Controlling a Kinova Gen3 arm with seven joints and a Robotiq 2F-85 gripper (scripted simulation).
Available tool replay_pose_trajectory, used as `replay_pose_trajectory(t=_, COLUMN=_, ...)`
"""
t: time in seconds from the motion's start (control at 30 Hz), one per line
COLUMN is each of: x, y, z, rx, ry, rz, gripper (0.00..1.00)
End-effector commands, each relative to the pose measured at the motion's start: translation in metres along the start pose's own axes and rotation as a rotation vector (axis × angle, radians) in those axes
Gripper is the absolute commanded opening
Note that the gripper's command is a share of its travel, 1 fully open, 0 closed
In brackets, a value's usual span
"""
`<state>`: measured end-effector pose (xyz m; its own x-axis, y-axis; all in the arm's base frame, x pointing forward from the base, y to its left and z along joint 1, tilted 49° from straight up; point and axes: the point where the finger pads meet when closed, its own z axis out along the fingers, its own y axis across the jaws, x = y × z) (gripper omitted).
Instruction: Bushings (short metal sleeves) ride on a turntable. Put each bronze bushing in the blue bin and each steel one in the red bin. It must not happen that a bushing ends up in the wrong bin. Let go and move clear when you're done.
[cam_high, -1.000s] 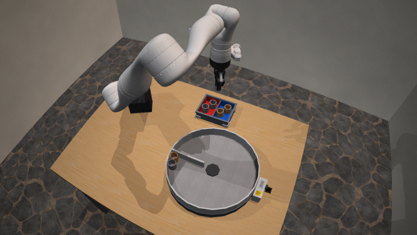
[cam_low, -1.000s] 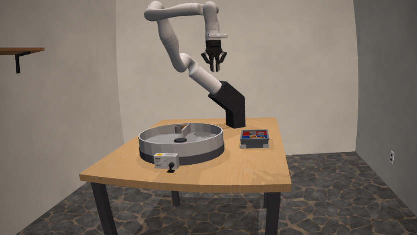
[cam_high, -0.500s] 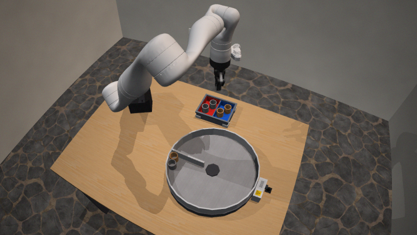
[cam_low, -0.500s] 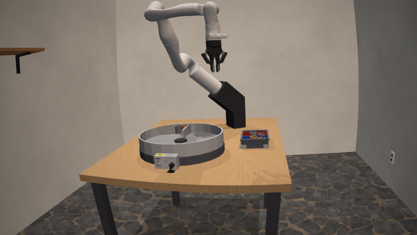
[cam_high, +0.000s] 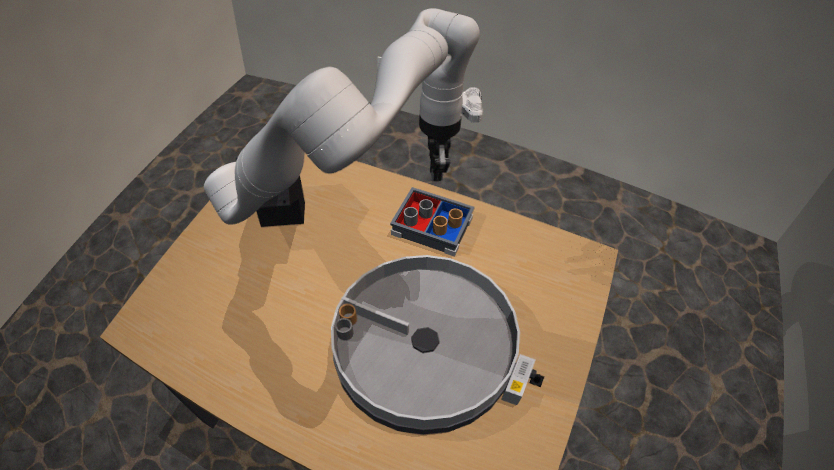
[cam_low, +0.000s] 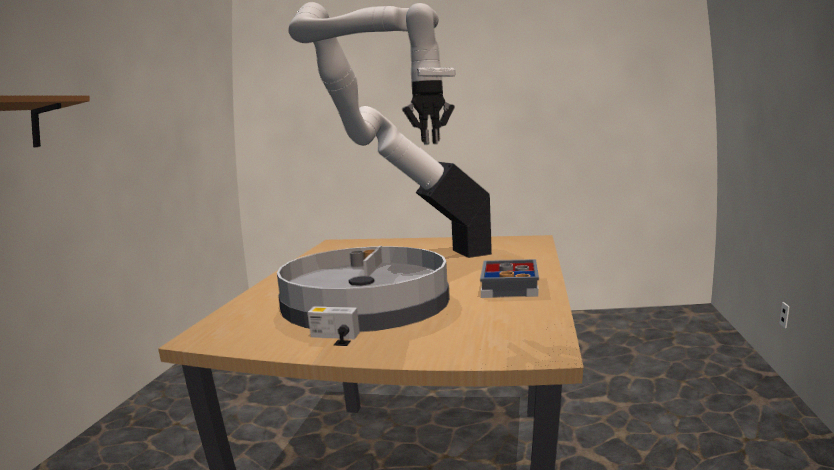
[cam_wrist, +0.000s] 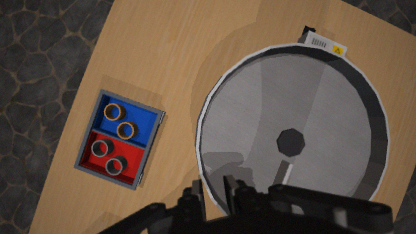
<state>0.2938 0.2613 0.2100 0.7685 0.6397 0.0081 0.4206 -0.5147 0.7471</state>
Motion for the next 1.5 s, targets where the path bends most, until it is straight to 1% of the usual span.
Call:
replay_pose_trajectory(t=0.0, x=0.000, y=0.000, z=-0.001, rx=0.001, ry=0.002, rz=0.000, gripper=0.18)
replay_pose_trajectory(t=0.23, x=0.000, y=0.000, z=-0.001, rx=0.001, ry=0.002, rz=0.000, gripper=0.18)
replay_pose_trajectory(t=0.4, x=-0.029, y=0.024, z=0.034, rx=-0.001, ry=0.002, rz=-0.040, gripper=0.18)
replay_pose_trajectory(t=0.5, x=-0.029, y=0.024, z=0.034, rx=-0.001, ry=0.002, rz=-0.040, gripper=0.18)
replay_pose_trajectory(t=0.6, x=-0.047, y=0.039, z=0.054, rx=-0.002, ry=0.003, rz=-0.064, gripper=0.18)
replay_pose_trajectory(t=0.67, x=-0.047, y=0.039, z=0.054, rx=-0.002, ry=0.003, rz=-0.064, gripper=0.18)
replay_pose_trajectory(t=0.73, x=-0.059, y=0.049, z=0.068, rx=-0.002, ry=0.003, rz=-0.080, gripper=0.18)
replay_pose_trajectory(t=0.83, x=-0.059, y=0.049, z=0.068, rx=-0.002, ry=0.003, rz=-0.080, gripper=0.18)
replay_pose_trajectory(t=1.0, x=-0.088, y=0.074, z=0.103, rx=-0.004, ry=0.004, rz=-0.120, gripper=0.18)
replay_pose_trajectory(t=1.1, x=-0.088, y=0.074, z=0.103, rx=-0.004, ry=0.004, rz=-0.120, gripper=0.18)
replay_pose_trajectory(t=1.17, x=-0.100, y=0.084, z=0.117, rx=-0.004, ry=0.005, rz=-0.136, gripper=0.18)
replay_pose_trajectory(t=1.23, x=-0.100, y=0.084, z=0.117, rx=-0.004, ry=0.005, rz=-0.136, gripper=0.18)
replay_pose_trajectory(t=1.33, x=-0.117, y=0.098, z=0.137, rx=-0.005, ry=0.005, rz=-0.160, gripper=0.18)
replay_pose_trajectory(t=1.43, x=-0.117, y=0.098, z=0.137, rx=-0.005, ry=0.005, rz=-0.160, gripper=0.18)
replay_pose_trajectory(t=1.47, x=-0.123, y=0.103, z=0.144, rx=-0.005, ry=0.005, rz=-0.168, gripper=0.18)
